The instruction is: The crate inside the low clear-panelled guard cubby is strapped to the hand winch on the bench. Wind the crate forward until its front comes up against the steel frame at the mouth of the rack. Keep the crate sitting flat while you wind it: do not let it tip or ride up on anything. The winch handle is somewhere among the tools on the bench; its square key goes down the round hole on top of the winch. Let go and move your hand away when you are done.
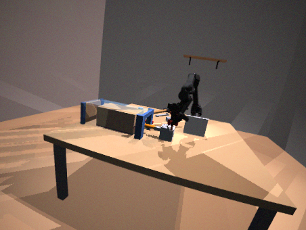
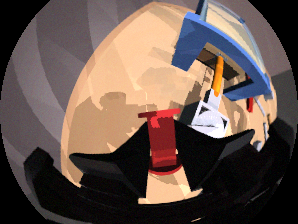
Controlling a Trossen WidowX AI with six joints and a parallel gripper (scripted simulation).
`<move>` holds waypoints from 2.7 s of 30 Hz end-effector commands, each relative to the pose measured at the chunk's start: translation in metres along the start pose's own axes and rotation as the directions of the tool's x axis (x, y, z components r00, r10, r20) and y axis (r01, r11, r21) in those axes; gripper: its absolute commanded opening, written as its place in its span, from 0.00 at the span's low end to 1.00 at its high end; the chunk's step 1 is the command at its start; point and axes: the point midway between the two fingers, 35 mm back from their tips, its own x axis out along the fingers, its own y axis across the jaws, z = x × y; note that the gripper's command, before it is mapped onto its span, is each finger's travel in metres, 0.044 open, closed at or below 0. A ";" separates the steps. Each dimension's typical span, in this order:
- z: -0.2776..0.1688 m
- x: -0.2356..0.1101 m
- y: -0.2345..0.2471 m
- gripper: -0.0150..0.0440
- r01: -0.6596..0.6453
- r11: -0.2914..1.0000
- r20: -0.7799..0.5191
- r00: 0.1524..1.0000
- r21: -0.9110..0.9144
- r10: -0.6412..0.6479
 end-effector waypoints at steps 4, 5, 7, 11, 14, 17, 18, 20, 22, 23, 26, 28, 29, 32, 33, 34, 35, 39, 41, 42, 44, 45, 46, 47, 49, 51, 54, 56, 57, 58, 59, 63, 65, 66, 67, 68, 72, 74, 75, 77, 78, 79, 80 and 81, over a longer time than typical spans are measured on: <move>-0.024 -0.007 0.004 0.25 -0.004 1.000 -0.027 1.000 -0.030 0.003; -0.025 -0.008 0.004 0.25 -0.004 1.000 -0.027 1.000 -0.030 0.003; -0.028 -0.009 0.003 0.25 -0.004 1.000 -0.028 1.000 -0.030 0.003; -0.033 -0.012 0.003 0.25 -0.004 1.000 -0.028 1.000 -0.031 0.004; -0.037 -0.014 0.002 0.25 -0.005 1.000 -0.028 1.000 -0.031 0.004; -0.041 -0.015 0.001 0.25 -0.005 1.000 -0.029 1.000 -0.031 0.004; -0.042 -0.016 0.001 0.25 -0.005 1.000 -0.029 1.000 -0.031 0.004; -0.045 -0.017 0.000 0.25 -0.005 0.999 -0.029 1.000 -0.031 0.004; -0.048 -0.019 -0.001 0.25 -0.005 0.999 -0.029 1.000 -0.032 0.004; -0.049 -0.019 -0.001 0.25 -0.005 0.999 -0.029 1.000 -0.032 0.004; -0.053 -0.021 -0.003 0.25 -0.005 0.999 -0.030 1.000 -0.032 0.004; -0.055 -0.022 -0.004 0.25 -0.005 0.999 -0.030 1.000 -0.032 0.004; -0.056 -0.023 -0.004 0.25 -0.005 0.999 -0.030 1.000 -0.032 0.004; -0.060 -0.024 -0.006 0.25 -0.005 0.999 -0.030 1.000 -0.032 0.004; -0.061 -0.025 -0.007 0.25 -0.005 0.999 -0.031 1.000 -0.032 0.004; -0.062 -0.026 -0.007 0.25 -0.004 0.999 -0.031 1.000 -0.033 0.003; -0.063 -0.026 -0.008 0.25 -0.004 0.999 -0.031 1.000 -0.033 0.003; -0.068 -0.028 -0.011 0.25 -0.004 0.999 -0.031 1.000 -0.033 0.003; -0.070 -0.029 -0.012 0.25 -0.004 0.999 -0.031 1.000 -0.033 0.003; -0.071 -0.030 -0.013 0.25 -0.004 0.999 -0.032 0.999 -0.033 0.003; -0.073 -0.031 -0.015 0.25 -0.004 0.999 -0.032 0.999 -0.033 0.003; -0.074 -0.031 -0.016 0.25 -0.004 0.999 -0.032 0.999 -0.033 0.003; -0.076 -0.032 -0.017 0.25 -0.004 0.999 -0.032 0.999 -0.033 0.003; -0.076 -0.032 -0.017 0.25 -0.004 0.999 -0.032 0.999 -0.034 0.003; -0.078 -0.033 -0.019 0.25 -0.004 0.999 -0.032 0.999 -0.034 0.003; -0.080 -0.034 -0.021 0.25 -0.004 0.999 -0.032 0.999 -0.034 0.003; -0.083 -0.036 -0.024 0.25 -0.004 0.999 -0.033 0.999 -0.034 0.002; -0.085 -0.037 -0.027 0.25 -0.003 0.999 -0.033 0.999 -0.034 0.002; -0.086 -0.037 -0.027 0.25 -0.003 0.999 -0.033 0.999 -0.034 0.002; -0.087 -0.038 -0.029 0.25 -0.003 0.999 -0.033 0.999 -0.034 0.002; -0.088 -0.038 -0.029 0.25 -0.003 0.999 -0.033 0.999 -0.034 0.002; -0.091 -0.040 -0.034 0.25 -0.003 0.999 -0.033 0.999 -0.035 0.002; -0.093 -0.040 -0.036 0.25 -0.003 0.999 -0.034 0.999 -0.035 0.002; -0.094 -0.041 -0.038 0.25 -0.003 0.999 -0.034 0.999 -0.035 0.001; -0.094 -0.041 -0.039 0.25 -0.003 0.999 -0.034 0.999 -0.035 0.001; -0.095 -0.042 -0.040 0.25 -0.002 0.999 -0.034 0.999 -0.035 0.001; -0.098 -0.043 -0.045 0.25 -0.002 0.999 -0.034 0.999 -0.035 0.001; -0.099 -0.044 -0.048 0.25 -0.002 0.999 -0.034 0.999 -0.035 0.001; -0.100 -0.044 -0.049 0.25 -0.002 0.999 -0.034 0.999 -0.035 0.001; -0.101 -0.044 -0.051 0.25 -0.002 0.999 -0.034 0.999 -0.035 0.000; -0.101 -0.045 -0.053 0.25 -0.001 0.999 -0.035 0.999 -0.035 0.000; -0.102 -0.045 -0.054 0.25 -0.001 0.999 -0.035 0.999 -0.036 0.000; -0.103 -0.045 -0.056 0.25 -0.001 0.999 -0.035 0.999 -0.036 0.000; -0.103 -0.045 -0.057 0.25 -0.001 0.999 -0.035 0.999 -0.036 0.000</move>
